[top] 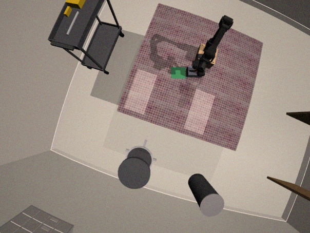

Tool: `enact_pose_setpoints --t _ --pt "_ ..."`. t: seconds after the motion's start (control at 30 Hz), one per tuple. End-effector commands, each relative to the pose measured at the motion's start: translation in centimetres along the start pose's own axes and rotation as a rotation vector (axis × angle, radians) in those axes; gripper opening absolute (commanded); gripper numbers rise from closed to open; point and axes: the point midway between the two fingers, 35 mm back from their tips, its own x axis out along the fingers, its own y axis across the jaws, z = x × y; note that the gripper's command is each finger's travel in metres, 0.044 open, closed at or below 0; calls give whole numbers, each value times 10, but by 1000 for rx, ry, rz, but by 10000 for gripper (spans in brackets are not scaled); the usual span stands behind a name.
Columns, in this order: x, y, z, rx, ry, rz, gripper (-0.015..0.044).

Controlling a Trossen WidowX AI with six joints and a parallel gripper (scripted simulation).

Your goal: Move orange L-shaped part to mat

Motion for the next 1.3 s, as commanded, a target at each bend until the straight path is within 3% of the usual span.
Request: enact_pose_setpoints --t 0.0,0.47,1.27 --pt "-10 1 0 3 1 9 0" --pt "-19 1 4 3 0 9 0" --pt "-17 -10 110 4 -10 8 0"
